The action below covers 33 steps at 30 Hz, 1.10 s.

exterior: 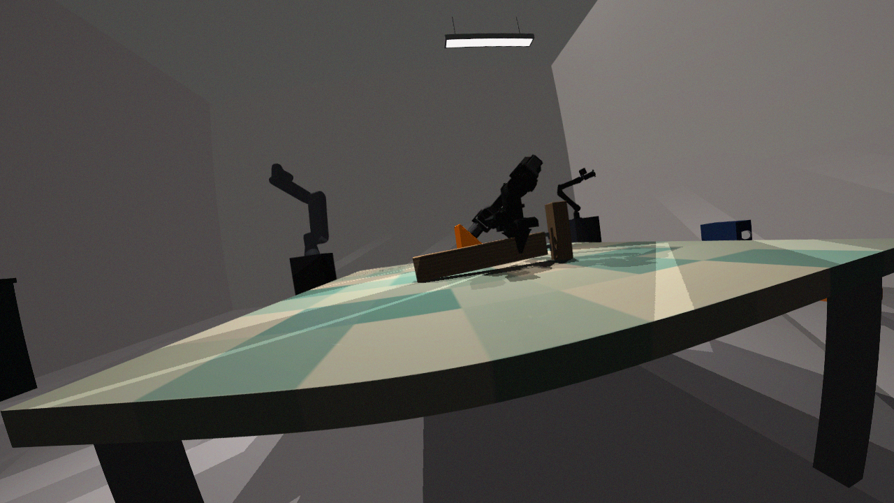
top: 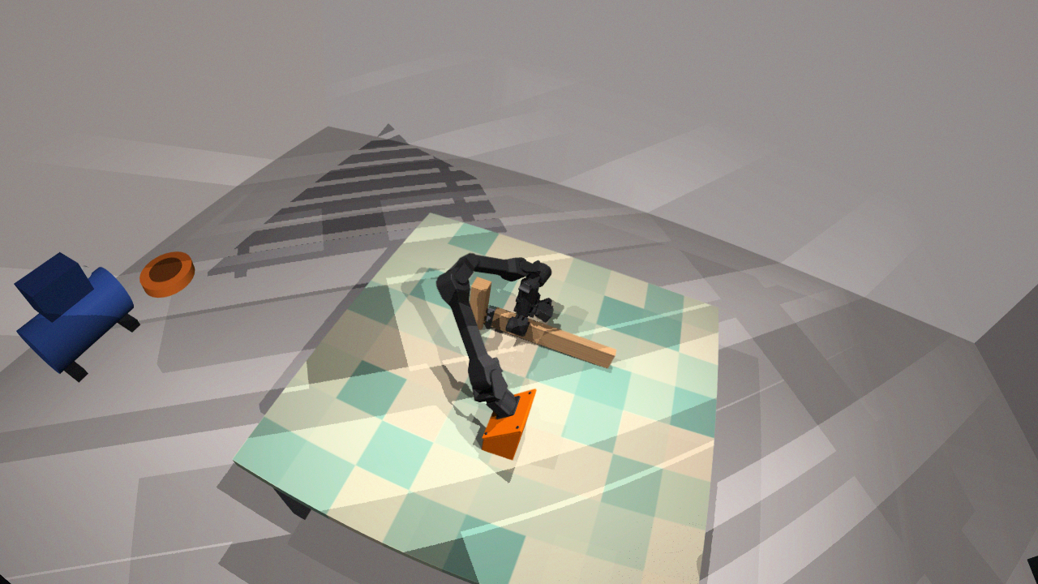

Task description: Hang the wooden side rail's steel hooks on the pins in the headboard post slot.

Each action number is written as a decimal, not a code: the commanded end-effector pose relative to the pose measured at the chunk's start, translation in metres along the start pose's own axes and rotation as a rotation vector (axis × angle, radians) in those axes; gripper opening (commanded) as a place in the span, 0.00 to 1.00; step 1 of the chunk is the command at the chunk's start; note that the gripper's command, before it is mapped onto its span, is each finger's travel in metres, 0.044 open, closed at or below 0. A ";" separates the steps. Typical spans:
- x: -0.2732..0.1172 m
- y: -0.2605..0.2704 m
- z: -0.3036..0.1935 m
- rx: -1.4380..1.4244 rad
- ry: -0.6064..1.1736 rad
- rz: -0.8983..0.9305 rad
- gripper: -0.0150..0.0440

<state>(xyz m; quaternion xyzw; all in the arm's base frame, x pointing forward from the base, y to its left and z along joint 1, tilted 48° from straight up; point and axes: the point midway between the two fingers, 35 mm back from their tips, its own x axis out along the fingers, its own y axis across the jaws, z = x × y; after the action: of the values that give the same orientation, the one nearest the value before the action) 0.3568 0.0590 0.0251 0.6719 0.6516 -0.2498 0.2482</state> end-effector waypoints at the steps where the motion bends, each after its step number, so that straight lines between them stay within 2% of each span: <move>1: -0.006 0.003 0.002 -0.001 -0.007 0.014 0.25; 33: -0.012 0.002 0.002 -0.001 -0.008 0.014 0.25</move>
<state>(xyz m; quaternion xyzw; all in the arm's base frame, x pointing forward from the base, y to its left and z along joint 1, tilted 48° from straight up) 0.3566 0.0549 0.0288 0.6723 0.6516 -0.2496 0.2473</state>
